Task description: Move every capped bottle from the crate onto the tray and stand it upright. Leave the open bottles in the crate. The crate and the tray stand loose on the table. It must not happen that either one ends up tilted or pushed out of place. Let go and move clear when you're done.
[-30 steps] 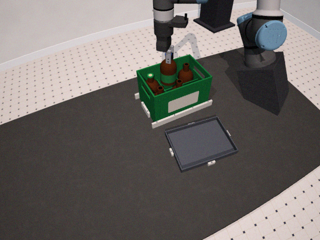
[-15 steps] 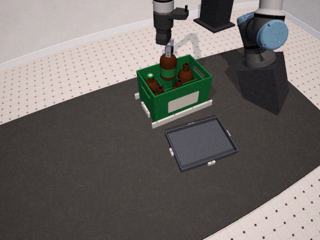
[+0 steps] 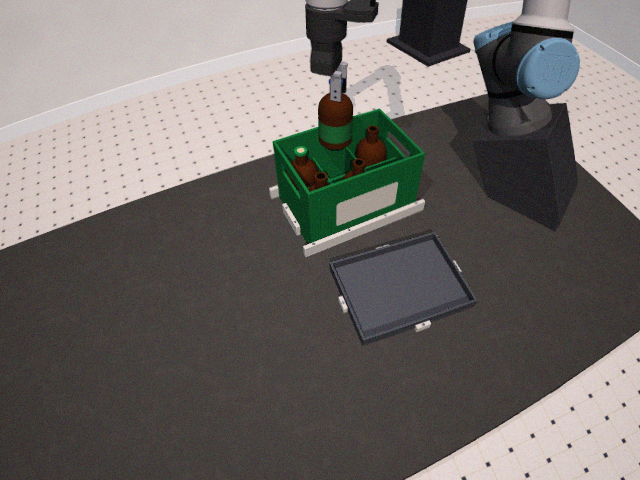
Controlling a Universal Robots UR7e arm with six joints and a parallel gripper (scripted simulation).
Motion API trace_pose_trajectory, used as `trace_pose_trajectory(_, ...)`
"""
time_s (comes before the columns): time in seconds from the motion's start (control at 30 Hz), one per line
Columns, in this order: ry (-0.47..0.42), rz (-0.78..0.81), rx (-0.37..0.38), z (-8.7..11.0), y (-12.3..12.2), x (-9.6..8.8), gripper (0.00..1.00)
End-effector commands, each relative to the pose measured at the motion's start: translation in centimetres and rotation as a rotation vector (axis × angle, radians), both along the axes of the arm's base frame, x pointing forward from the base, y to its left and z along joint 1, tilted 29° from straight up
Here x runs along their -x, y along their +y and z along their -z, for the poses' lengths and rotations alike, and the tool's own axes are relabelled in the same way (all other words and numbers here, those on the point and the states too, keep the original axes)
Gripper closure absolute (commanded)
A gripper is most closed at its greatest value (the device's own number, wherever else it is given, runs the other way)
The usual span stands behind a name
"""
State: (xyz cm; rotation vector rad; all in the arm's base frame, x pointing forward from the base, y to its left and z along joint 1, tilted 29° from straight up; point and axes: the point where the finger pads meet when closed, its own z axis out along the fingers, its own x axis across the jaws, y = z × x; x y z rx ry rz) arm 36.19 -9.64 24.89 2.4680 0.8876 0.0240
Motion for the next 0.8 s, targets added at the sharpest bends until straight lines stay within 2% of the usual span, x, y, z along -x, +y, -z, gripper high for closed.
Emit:
trace_pose_trajectory(0.0, 0.003, 0.001, -0.001, -0.8, 0.5, 0.2, 1.00)
trace_pose_trajectory(0.27, 0.006, 0.002, -0.002, -2.5, 1.5, 0.6, 1.00)
trace_pose_trajectory(0.33, 0.006, 0.002, -0.002, -2.5, 1.5, 0.6, 1.00)
trace_pose_trajectory(0.37, 0.004, 0.001, -0.002, -1.6, 1.0, 0.4, 1.00)
trace_pose_trajectory(0.77, 0.005, 0.002, -0.002, -2.4, 1.4, 0.6, 1.00)
